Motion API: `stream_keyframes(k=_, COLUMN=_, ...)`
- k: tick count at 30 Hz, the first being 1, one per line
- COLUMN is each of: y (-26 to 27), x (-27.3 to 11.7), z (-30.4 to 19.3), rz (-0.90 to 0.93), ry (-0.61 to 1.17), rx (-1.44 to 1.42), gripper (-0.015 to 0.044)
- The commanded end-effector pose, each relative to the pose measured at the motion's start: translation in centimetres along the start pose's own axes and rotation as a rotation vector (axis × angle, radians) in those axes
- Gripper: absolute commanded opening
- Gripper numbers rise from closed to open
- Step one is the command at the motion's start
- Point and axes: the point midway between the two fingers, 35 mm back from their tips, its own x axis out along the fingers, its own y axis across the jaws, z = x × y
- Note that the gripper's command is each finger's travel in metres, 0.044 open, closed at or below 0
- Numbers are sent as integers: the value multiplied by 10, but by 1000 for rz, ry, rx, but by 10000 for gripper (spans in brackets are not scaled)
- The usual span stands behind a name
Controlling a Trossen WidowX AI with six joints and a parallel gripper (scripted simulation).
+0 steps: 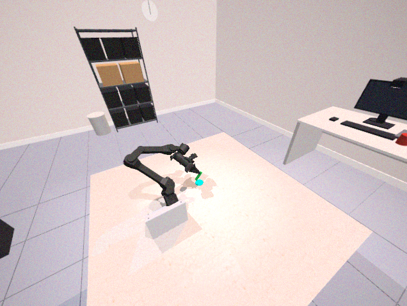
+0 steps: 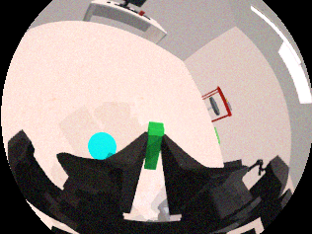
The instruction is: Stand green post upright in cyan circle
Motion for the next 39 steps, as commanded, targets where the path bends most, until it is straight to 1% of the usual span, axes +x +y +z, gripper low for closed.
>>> stream_keyframes(k=1, y=0, x=-1, z=0, rz=1, ry=-28, rx=14, gripper=23)
stream_keyframes(k=39, y=4, x=-9, z=7, rz=59, ry=-262, rx=134, gripper=23)
